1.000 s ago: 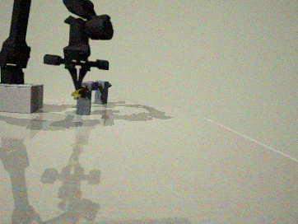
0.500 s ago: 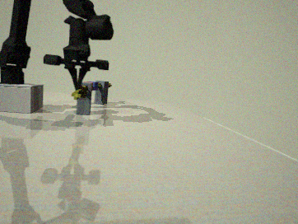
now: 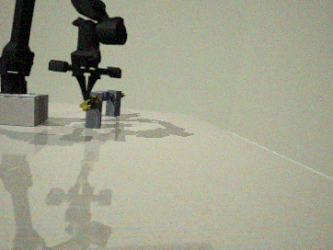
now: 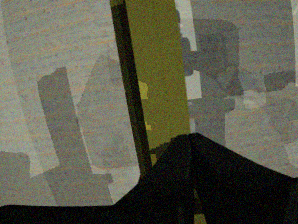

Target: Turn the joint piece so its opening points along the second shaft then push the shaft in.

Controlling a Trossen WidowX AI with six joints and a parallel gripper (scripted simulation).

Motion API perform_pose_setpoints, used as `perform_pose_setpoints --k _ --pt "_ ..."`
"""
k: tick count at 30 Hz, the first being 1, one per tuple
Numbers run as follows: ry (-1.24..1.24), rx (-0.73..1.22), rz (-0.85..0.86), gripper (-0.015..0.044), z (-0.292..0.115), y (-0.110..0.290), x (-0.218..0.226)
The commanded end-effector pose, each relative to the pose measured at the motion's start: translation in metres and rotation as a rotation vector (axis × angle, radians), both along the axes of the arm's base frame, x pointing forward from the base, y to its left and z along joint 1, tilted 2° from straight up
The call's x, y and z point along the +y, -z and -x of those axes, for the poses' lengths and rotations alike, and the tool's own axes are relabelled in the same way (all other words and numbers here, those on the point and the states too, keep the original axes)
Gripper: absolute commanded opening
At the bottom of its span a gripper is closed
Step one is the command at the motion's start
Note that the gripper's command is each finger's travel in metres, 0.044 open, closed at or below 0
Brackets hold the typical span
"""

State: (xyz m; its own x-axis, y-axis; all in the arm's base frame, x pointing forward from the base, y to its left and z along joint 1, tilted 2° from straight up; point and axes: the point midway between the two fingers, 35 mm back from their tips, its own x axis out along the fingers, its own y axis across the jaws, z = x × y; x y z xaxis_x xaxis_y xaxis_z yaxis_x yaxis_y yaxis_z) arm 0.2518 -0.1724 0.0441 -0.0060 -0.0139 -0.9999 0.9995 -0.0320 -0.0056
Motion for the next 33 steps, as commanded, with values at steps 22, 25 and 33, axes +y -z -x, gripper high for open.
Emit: perform_pose_setpoints --k 22,25,33 --pt "-0.536 0.006 -0.020 0.0440 -0.005 -0.057 -0.001" --pt "-0.638 0.006 -0.019 0.0440 -0.006 -0.063 -0.001" --pt "-0.909 0.007 -0.019 0.0440 -0.006 -0.080 -0.002"
